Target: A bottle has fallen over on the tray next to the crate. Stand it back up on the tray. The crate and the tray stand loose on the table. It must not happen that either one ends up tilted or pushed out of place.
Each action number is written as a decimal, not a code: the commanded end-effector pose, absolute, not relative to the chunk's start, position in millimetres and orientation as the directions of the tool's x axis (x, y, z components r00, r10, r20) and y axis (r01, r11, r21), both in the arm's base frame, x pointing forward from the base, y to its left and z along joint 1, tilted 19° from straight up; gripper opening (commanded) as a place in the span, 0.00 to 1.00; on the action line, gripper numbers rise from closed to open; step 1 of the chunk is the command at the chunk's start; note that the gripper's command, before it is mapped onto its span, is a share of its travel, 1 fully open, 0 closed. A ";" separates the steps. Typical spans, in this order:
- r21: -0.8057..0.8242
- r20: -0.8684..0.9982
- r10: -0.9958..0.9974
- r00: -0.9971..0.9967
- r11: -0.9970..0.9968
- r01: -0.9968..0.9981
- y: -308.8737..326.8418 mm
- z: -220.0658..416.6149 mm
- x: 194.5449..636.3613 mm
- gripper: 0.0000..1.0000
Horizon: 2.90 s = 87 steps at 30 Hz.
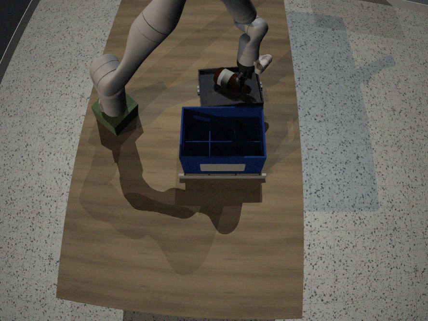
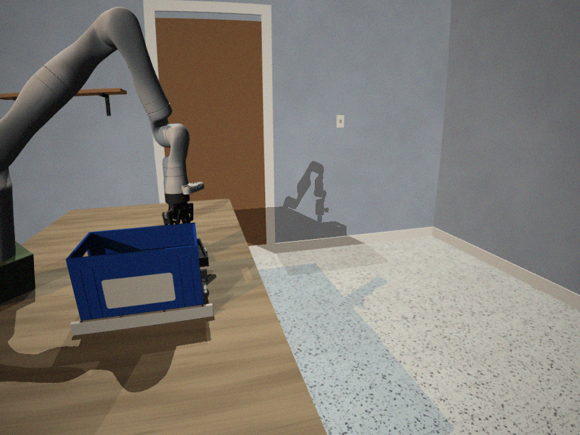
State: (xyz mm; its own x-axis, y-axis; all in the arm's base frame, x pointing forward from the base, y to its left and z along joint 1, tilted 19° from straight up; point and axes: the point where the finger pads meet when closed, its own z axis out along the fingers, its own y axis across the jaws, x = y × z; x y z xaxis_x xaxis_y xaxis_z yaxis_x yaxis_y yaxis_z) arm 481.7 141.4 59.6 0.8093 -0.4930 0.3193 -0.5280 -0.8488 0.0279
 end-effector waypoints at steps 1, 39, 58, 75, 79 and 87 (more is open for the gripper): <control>0.028 0.322 -0.494 0.807 -0.848 -0.530 138.4 58.8 482.6 0.64; 0.029 0.321 -0.493 0.808 -0.848 -0.529 132.7 26.1 491.7 0.64; 0.024 0.324 -0.494 0.807 -0.848 -0.529 131.0 16.2 496.4 0.64; 0.024 0.324 -0.494 0.807 -0.848 -0.529 130.9 15.6 496.6 0.64; 0.024 0.324 -0.494 0.807 -0.848 -0.529 130.9 15.6 496.6 0.64; 0.024 0.324 -0.494 0.807 -0.848 -0.529 130.9 15.6 496.6 0.64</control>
State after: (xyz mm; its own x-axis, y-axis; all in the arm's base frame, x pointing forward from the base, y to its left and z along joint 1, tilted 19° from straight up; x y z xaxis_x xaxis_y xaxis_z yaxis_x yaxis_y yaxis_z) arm 491.9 131.6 15.1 0.8103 -0.4927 0.3173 -0.5281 -0.8486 0.0309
